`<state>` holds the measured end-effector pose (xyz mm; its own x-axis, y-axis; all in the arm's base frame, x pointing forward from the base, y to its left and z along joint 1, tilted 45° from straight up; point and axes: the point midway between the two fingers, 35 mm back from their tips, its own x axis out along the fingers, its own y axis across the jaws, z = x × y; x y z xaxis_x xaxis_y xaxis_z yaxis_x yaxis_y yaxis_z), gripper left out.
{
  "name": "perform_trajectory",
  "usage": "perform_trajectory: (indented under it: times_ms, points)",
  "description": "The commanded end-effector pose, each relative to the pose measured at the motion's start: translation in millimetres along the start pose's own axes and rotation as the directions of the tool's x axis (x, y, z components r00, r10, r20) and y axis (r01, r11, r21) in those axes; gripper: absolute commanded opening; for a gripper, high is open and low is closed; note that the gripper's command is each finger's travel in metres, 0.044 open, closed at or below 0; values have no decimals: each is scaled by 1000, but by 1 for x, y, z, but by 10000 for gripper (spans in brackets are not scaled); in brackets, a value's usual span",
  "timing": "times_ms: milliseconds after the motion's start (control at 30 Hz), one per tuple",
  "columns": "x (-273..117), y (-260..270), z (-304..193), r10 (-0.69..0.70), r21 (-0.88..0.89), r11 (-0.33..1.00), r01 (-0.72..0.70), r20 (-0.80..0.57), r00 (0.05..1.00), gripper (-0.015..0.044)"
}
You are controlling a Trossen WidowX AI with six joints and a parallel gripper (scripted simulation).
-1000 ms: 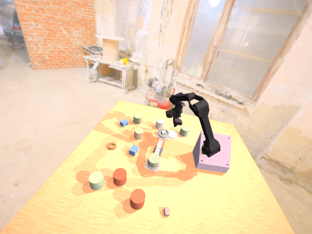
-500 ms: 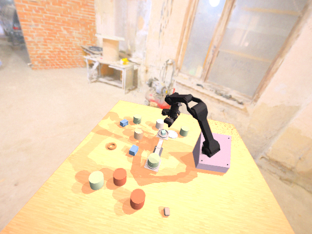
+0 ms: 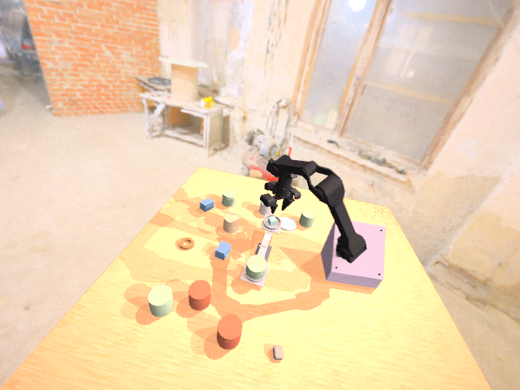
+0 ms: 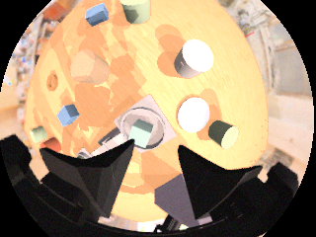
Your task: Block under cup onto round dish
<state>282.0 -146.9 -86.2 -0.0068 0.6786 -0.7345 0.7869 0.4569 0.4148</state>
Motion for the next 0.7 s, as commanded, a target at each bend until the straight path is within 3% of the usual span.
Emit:
perform_trajectory:
  times_ms: [0,133,667]
  points:
    - [-2,12,-2,7,109,994,-7,0,1000,260]
    - [-3,22,-5,13,220,975,-12,-5,1000,260]
    - [19,24,-6,14,225,974,-12,-6,1000,260]
